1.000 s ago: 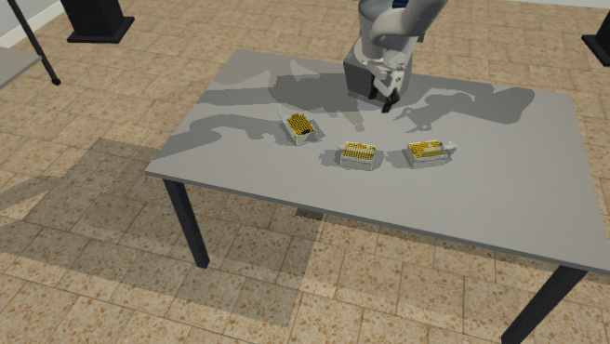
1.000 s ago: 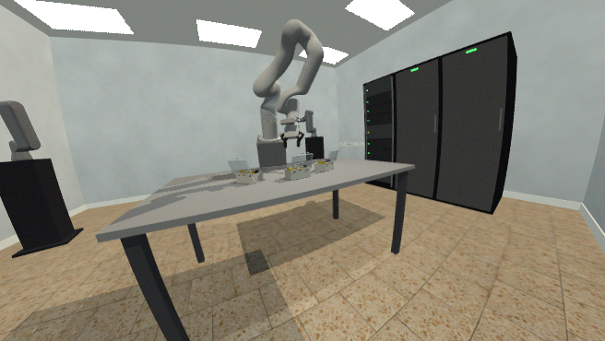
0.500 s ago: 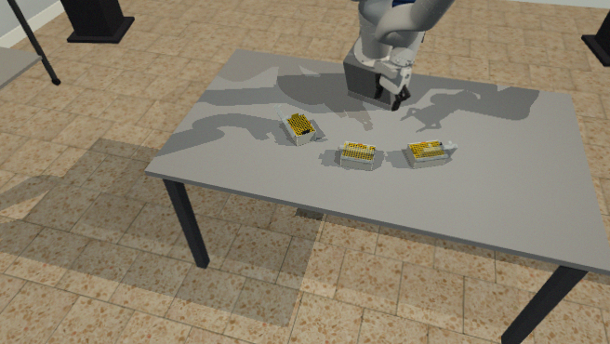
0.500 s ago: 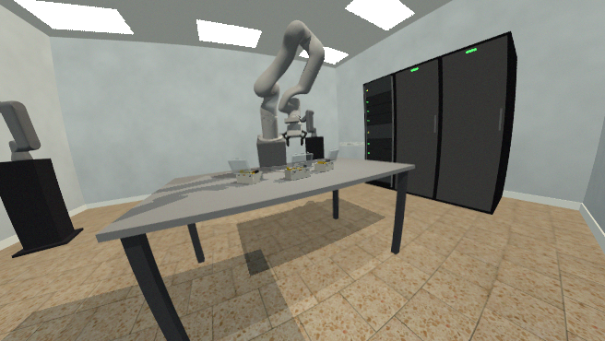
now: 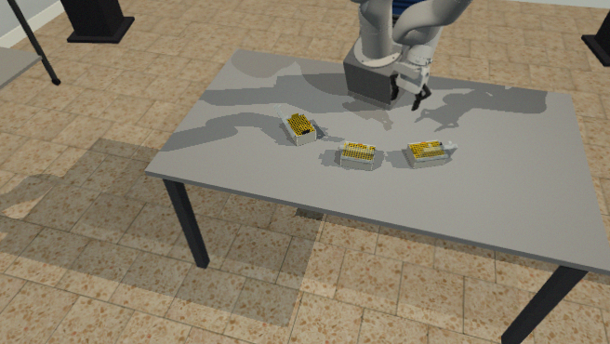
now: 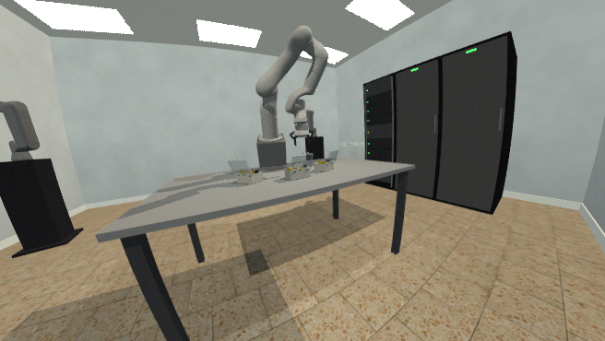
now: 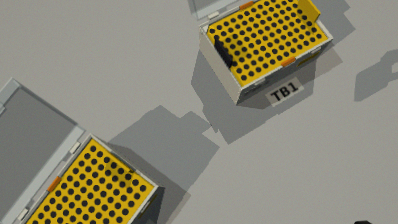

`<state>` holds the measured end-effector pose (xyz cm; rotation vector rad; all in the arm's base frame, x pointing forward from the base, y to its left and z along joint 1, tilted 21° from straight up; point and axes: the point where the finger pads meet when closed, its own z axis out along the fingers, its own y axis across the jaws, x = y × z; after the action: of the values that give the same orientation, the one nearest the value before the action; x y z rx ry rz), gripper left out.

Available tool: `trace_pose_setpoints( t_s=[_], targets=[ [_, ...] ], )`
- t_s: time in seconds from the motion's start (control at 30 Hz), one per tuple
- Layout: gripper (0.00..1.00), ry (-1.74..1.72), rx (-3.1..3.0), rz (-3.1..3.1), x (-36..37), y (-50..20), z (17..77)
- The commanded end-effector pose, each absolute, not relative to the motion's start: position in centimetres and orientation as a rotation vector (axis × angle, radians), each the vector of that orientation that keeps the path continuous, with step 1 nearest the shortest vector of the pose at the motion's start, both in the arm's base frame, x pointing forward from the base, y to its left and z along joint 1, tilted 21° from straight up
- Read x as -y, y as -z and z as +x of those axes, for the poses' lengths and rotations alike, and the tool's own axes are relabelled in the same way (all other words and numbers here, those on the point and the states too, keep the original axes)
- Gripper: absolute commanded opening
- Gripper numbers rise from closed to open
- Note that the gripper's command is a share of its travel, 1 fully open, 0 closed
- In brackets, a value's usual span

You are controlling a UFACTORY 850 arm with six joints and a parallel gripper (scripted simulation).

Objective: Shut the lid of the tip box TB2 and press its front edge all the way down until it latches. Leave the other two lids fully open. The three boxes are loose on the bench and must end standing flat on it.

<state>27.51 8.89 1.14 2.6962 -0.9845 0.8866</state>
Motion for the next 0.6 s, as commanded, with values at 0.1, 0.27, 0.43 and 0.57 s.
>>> trace_pose_setpoints(
  t_s=[0.1,0.27,0.43,0.57],
  targets=[
    [1.0,-0.888,0.935,2.706,-10.2,-0.9,27.4],
    [1.0,-0.888,0.896,2.718,-12.0,-0.3,26.7],
    [1.0,-0.888,0.896,2.718,-13.8,0.2,26.1],
    [1.0,-0.888,0.896,2.718,-15.6,0.8,25.4]
  ],
)
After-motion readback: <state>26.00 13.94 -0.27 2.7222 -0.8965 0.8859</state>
